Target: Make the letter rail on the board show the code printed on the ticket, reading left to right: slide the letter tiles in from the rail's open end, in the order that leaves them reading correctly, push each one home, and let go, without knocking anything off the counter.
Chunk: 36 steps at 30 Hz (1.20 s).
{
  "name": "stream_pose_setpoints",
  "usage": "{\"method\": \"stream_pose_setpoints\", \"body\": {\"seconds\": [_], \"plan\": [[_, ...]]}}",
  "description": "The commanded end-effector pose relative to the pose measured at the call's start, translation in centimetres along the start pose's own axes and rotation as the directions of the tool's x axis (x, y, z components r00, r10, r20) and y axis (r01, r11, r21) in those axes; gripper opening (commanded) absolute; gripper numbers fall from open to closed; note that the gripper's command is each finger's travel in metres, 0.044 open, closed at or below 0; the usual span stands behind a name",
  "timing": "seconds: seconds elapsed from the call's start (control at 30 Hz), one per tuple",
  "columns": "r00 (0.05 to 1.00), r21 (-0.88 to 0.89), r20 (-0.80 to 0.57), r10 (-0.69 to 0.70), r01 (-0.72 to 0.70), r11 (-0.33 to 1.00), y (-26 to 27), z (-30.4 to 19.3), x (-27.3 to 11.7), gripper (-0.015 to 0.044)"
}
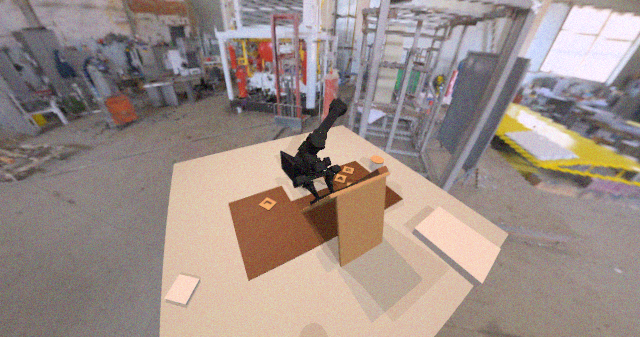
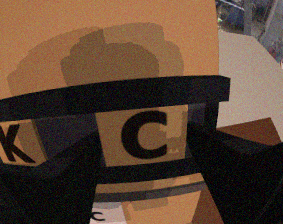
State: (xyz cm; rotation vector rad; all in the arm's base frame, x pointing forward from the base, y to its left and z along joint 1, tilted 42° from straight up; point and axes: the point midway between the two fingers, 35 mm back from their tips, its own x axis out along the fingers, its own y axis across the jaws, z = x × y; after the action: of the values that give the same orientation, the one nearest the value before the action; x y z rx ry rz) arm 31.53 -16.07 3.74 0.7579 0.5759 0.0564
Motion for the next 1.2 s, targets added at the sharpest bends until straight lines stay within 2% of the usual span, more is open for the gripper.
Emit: {"method": "stream_pose_setpoints", "body": {"seconds": [0.0,1.17], "plan": [[1.0,0.002,0.001,-0.003,0.003,1.0,0.3,0.0,0.0,0.0],[1.0,0.003,0.001,-0.002,0.002,1.0,2.4,0.0,0.0,0.0]]}}
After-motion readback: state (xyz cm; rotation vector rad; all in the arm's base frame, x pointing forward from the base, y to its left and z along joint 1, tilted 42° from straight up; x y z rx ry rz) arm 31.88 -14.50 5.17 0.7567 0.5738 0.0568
